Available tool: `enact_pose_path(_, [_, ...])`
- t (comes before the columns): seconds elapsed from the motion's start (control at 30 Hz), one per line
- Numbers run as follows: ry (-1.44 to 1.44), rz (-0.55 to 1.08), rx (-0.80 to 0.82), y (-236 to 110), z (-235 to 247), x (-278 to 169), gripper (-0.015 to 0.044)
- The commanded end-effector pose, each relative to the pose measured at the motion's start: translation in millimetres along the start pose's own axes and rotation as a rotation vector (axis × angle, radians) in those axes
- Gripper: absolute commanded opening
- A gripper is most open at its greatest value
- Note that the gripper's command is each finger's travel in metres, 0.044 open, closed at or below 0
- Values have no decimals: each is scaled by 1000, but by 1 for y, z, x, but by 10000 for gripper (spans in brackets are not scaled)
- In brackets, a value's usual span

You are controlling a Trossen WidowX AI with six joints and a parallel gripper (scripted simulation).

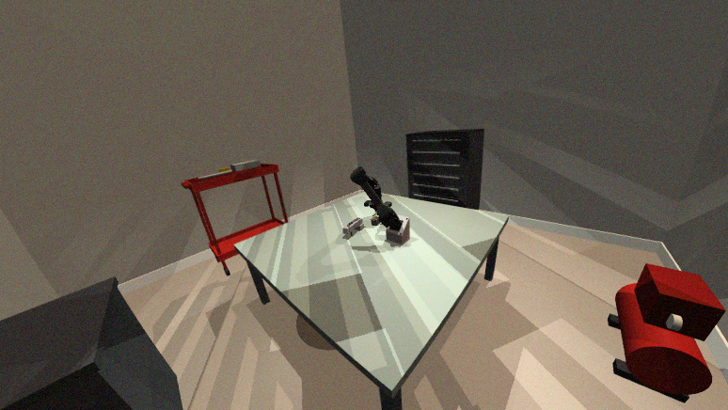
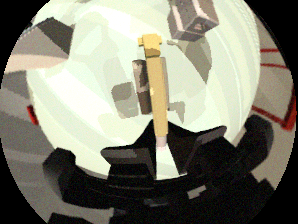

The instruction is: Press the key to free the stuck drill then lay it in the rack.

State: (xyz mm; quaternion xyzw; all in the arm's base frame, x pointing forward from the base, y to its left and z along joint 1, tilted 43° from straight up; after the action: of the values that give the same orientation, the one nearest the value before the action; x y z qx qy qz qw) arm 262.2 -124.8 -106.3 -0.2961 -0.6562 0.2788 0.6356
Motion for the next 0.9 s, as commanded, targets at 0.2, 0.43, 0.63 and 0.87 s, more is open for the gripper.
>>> enact_pose_path(0.2, [7,-8,1,11,1,1,0])
enact_pose_path(0.43, [7,-8,1,18,0,0,0])
enact_pose_path(0.63, [7,-8,1,23,0,0,0])
enact_pose_path(0.87, [7,-9,1,30,0,1,0])
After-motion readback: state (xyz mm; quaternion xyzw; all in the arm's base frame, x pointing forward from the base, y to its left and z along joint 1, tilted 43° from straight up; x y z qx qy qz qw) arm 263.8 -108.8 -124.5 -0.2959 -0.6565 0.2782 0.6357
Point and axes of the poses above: the point midway between the two fingers, 35 mm back from their tips, its own y axis out along the fingers, its own z axis across the jaws, x = y × z, the point moved 2 cm from there along -y, back along the fingers, and after that the axes turned 14 degrees about y, right-handed, at the moved point
